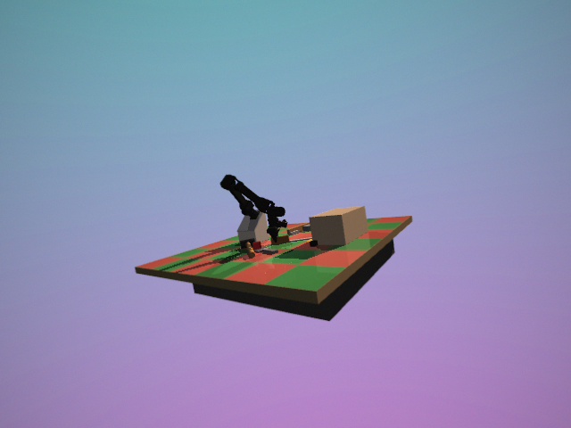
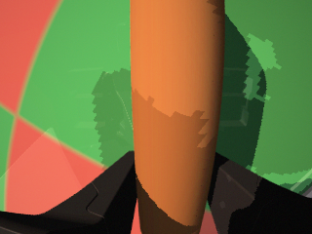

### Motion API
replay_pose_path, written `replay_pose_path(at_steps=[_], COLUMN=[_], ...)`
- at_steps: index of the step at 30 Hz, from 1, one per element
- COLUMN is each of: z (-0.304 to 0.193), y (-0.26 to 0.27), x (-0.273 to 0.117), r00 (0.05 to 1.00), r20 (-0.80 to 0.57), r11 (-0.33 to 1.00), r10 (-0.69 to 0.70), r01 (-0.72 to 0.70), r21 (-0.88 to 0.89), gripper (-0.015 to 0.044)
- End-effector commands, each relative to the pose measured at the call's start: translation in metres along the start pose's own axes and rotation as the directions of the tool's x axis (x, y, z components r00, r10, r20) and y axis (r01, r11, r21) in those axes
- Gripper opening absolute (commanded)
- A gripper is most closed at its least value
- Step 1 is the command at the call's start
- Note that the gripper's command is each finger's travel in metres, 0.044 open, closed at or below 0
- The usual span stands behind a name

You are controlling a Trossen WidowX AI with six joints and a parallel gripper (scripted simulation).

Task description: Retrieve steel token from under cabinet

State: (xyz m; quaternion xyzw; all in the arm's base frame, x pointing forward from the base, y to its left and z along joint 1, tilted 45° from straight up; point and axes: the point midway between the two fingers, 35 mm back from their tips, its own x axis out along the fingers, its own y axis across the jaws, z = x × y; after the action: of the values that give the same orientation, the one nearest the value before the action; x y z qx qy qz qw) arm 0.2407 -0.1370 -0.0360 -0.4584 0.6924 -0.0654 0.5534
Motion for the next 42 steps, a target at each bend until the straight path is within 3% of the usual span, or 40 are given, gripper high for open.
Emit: replay_pose_path(at_steps=[1,42], z=[0.006,0.037], y=[0.002,0.032], x=[-0.002,-0.002], r00=[1.000,1.000], r20=[0.008,0.010], r11=[1.000,1.000], r10=[-0.004,-0.002], r01=[0.004,0.002], r21=[-0.007,-0.017], gripper=[0.0000,0.0000])
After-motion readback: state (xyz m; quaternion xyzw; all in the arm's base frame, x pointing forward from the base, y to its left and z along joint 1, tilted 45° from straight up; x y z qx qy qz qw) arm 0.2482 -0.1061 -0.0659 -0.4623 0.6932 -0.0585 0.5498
